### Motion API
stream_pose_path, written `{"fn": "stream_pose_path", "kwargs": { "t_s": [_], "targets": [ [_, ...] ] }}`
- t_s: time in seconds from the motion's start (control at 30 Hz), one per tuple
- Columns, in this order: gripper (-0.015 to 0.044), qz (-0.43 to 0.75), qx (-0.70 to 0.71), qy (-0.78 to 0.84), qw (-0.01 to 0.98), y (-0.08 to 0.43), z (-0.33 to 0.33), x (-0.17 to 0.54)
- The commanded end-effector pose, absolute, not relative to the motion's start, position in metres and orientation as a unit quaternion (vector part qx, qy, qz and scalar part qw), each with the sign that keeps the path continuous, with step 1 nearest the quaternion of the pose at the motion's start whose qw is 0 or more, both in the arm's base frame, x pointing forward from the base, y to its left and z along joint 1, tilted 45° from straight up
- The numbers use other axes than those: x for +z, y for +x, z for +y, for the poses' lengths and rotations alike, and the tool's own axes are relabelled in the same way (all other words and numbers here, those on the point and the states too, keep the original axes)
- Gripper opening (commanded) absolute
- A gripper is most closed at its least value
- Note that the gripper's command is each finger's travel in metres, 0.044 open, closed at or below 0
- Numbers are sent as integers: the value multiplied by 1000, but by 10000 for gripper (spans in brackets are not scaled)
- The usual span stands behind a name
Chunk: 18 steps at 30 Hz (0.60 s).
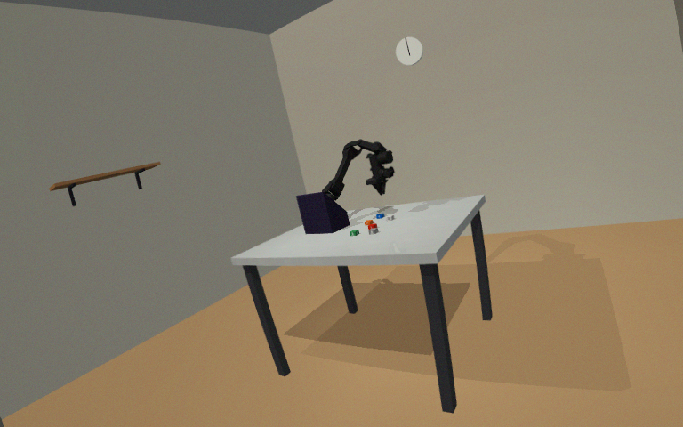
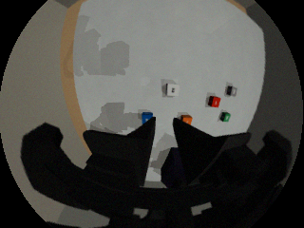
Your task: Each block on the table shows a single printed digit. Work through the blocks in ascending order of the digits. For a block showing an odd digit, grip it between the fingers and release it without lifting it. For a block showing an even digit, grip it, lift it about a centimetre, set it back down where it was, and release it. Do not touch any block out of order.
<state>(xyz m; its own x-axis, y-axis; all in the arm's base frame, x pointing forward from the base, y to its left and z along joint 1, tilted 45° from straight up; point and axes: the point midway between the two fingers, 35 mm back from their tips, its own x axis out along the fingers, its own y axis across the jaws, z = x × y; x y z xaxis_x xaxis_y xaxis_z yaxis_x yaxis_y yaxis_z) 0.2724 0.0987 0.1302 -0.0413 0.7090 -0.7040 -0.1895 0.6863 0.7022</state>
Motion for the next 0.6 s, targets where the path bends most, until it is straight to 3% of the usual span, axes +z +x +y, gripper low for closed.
{"fn": "stream_pose_path", "kwargs": {
  "t_s": [0.0,0.23,0.57],
  "targets": [
    [120,639,339,206,659,237,109,141],
    [120,639,340,207,658,199,116,146],
    [383,638,341,208,658,195,174,90]
  ]
}}
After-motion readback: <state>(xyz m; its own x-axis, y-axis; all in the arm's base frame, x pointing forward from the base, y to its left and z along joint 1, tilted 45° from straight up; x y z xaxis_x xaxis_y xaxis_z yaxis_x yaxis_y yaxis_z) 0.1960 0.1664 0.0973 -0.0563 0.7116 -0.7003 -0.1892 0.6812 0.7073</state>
